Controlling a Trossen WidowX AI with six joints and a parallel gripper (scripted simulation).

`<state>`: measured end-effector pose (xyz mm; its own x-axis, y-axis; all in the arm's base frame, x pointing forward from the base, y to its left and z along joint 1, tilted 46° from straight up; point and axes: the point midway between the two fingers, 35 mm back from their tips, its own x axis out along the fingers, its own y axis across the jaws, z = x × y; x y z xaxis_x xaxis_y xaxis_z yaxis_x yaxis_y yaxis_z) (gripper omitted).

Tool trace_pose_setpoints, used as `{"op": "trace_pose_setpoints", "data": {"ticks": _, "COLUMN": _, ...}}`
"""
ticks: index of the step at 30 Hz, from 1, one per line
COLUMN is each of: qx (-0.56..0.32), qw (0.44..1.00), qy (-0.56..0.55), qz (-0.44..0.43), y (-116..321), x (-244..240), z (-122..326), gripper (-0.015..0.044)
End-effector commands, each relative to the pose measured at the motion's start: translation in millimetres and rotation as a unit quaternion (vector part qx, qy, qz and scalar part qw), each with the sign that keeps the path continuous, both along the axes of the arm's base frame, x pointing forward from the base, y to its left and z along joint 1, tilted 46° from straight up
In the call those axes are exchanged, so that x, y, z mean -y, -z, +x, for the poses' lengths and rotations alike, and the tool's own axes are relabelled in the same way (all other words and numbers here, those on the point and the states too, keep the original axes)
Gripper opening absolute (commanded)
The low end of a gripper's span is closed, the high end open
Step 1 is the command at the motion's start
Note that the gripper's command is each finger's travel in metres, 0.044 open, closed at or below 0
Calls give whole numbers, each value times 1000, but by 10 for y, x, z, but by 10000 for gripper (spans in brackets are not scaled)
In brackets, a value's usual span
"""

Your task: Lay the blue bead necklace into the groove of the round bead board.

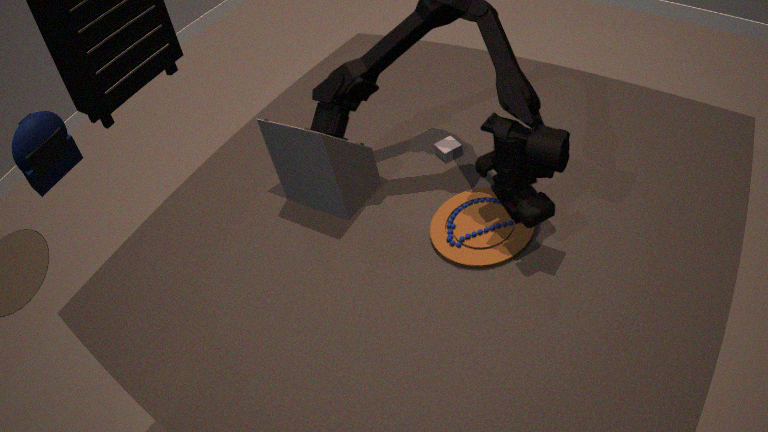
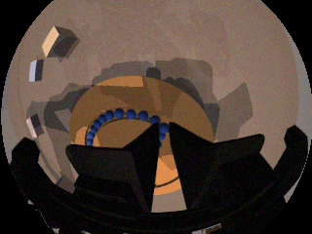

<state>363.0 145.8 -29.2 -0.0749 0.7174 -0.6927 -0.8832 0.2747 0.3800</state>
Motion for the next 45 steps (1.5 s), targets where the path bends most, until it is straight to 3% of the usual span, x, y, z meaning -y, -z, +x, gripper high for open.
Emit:
{"op": "trace_pose_setpoints", "data": {"ticks": 1, "qx": 1, "qw": 1000, "qy": 0, "qz": 1, "y": 22, "x": -35, "z": 9, "gripper": 0}}
{"op": "trace_pose_setpoints", "data": {"ticks": 3, "qx": 1, "qw": 1000, "qy": 0, "qz": 2, "y": 35, "x": -50, "z": 7, "gripper": 0}}
{"op": "trace_pose_setpoints", "data": {"ticks": 20, "qx": 0, "qw": 1000, "qy": -1, "qz": 0, "y": 10, "x": -19, "z": 3, "gripper": 440}}
{"op": "trace_pose_setpoints", "data": {"ticks": 41, "qx": 1, "qw": 1000, "qy": 0, "qz": 1, "y": -14, "x": 6, "z": 5, "gripper": 440}}
{"op": "trace_pose_setpoints", "data": {"ticks": 45, "qx": -60, "qw": 996, "qy": 59, "qz": -6, "y": -95, "x": 157, "z": -17, "gripper": 335}}
